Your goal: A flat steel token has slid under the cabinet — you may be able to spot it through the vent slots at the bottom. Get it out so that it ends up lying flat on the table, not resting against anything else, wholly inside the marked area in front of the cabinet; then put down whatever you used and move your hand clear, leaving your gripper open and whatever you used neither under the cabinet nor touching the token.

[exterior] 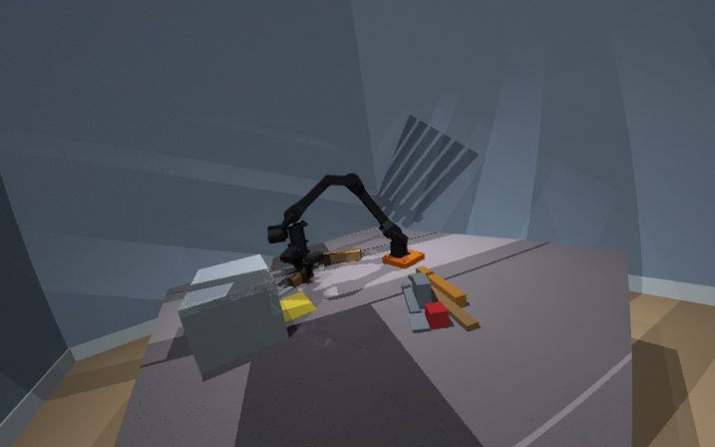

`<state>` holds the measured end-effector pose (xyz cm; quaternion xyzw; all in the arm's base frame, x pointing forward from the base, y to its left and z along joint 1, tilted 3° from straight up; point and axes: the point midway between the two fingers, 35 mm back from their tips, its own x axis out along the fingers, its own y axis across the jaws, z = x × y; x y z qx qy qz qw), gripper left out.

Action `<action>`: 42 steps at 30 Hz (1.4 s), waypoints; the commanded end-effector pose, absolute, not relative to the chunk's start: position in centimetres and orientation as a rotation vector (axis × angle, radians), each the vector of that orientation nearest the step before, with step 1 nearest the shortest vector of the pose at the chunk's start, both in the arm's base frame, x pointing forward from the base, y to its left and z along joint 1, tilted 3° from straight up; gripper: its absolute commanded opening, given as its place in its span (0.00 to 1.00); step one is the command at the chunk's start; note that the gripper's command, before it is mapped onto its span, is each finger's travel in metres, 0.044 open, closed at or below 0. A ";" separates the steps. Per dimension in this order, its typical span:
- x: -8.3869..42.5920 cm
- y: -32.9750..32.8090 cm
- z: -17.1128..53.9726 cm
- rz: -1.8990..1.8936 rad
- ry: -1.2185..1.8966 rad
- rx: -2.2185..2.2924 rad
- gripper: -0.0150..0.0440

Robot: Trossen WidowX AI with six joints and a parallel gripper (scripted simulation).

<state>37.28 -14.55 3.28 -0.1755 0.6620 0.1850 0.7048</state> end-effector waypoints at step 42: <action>35.6 -11.0 3.1 0.412 1.473 -0.388 0.25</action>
